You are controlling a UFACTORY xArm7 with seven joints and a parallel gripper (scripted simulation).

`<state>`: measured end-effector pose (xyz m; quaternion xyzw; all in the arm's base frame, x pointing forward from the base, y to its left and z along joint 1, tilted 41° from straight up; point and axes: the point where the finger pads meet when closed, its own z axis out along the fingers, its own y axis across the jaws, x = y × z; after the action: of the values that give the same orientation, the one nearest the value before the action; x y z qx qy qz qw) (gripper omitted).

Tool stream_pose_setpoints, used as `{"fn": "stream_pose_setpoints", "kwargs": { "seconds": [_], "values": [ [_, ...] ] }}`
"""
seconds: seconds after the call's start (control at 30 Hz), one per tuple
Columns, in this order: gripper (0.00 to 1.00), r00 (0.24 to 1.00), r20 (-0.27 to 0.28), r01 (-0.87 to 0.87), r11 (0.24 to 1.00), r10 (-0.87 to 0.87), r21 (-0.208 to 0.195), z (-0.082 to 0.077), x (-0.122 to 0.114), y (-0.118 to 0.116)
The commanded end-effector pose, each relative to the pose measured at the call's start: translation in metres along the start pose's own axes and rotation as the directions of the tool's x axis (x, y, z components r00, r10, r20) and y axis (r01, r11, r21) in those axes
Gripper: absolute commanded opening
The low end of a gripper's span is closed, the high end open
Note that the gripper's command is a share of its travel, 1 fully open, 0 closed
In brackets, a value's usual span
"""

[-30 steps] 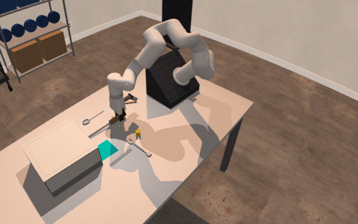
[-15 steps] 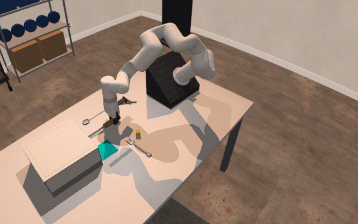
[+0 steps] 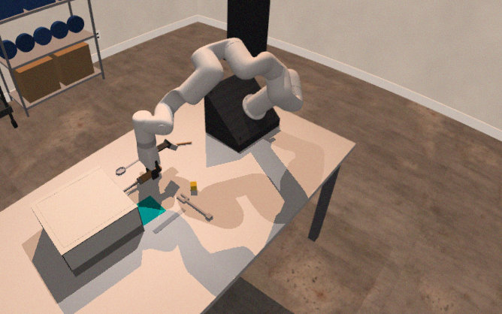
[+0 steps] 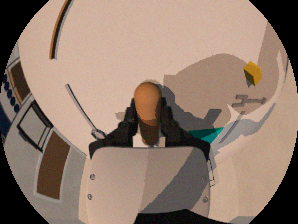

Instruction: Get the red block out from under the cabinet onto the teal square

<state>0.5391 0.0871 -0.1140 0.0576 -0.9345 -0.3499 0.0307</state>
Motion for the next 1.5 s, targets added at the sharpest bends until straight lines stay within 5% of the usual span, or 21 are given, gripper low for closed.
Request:
{"fn": "stream_pose_setpoints", "kwargs": {
  "seconds": [0.0, 1.47],
  "values": [
    [0.0, 1.0, 0.004, 0.0, 1.0, 0.0, 0.002, -0.003, -0.011, -0.001],
    [0.0, 1.0, 0.004, 0.0, 1.0, 0.0, 0.002, -0.003, -0.059, -0.002]
  ]
}}
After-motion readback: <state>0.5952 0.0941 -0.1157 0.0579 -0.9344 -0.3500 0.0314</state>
